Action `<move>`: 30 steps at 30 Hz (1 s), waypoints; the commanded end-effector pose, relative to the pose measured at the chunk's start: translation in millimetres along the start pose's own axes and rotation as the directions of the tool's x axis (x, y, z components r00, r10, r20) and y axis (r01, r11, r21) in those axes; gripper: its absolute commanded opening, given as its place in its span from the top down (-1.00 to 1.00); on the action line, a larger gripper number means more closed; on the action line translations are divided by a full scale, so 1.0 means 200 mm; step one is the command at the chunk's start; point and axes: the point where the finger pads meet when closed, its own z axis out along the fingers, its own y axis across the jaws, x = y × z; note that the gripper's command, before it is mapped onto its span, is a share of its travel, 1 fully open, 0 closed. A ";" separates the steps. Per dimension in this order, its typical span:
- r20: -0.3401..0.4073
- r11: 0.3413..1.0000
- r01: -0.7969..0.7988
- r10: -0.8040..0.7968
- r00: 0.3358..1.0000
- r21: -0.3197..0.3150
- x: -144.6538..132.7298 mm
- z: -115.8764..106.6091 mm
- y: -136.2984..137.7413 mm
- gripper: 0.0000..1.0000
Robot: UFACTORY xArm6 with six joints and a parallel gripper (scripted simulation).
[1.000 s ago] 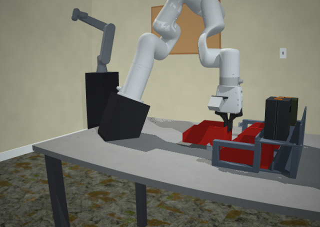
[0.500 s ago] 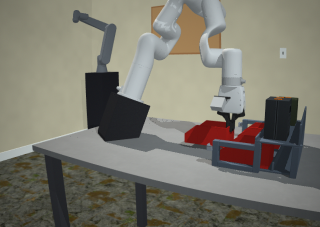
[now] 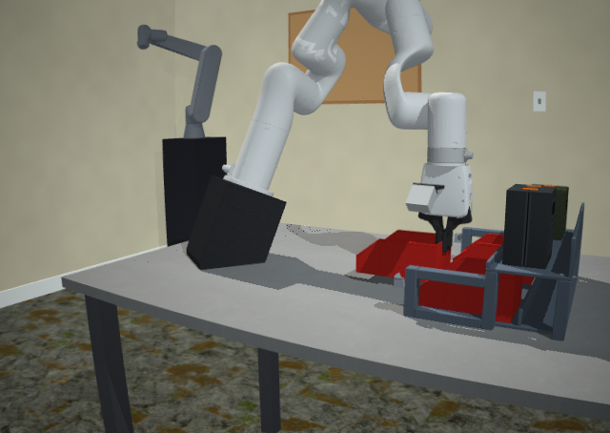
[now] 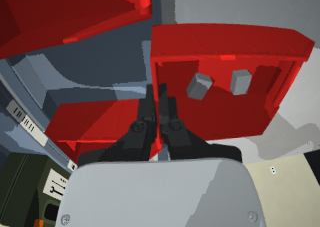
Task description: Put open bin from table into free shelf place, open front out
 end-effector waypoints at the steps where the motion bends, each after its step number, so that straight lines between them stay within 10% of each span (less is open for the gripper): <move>1: -0.001 1.000 0.001 -0.001 1.000 0.004 0.00 -0.01 -0.01 1.00; 30: -0.001 1.000 0.001 -0.001 1.000 0.004 0.00 -0.01 -0.11 1.00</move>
